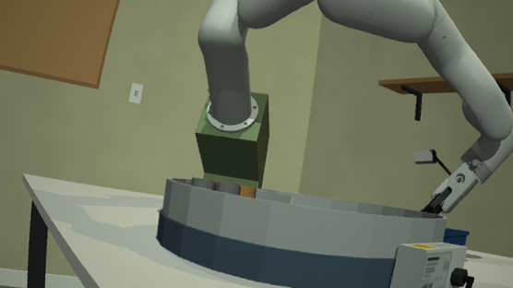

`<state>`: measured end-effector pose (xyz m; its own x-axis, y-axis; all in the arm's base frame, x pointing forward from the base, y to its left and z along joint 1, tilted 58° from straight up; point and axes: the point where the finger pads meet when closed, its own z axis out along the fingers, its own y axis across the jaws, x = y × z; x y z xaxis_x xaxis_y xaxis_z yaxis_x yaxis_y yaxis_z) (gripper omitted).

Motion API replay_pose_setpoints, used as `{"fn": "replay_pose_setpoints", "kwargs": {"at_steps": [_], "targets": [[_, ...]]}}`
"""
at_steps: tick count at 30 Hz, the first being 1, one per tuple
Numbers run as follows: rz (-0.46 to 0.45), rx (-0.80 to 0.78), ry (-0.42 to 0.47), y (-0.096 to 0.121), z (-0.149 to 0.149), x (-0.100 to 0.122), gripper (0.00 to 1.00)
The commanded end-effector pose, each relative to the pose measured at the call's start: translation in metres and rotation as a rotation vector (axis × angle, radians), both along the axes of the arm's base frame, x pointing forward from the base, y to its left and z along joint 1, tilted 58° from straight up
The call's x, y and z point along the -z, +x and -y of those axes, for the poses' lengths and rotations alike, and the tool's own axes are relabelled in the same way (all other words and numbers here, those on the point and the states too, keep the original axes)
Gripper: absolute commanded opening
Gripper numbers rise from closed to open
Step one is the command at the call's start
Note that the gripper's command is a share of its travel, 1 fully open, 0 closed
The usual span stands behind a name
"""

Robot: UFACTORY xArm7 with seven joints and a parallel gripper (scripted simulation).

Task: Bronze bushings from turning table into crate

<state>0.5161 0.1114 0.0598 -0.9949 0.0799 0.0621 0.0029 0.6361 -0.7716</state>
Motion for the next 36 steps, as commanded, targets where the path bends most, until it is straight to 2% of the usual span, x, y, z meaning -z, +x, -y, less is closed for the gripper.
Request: {"fn": "replay_pose_setpoints", "kwargs": {"at_steps": [1,23,31,36], "targets": [[0.001,-0.004,0.003,0.0,-0.003,-0.001,0.11],[0.001,-0.004,0.003,-0.001,-0.004,-0.002,0.11],[0.001,-0.004,0.003,-0.011,-0.015,-0.011,0.11],[0.001,-0.004,0.003,-0.025,-0.031,-0.024,0.11]]}}
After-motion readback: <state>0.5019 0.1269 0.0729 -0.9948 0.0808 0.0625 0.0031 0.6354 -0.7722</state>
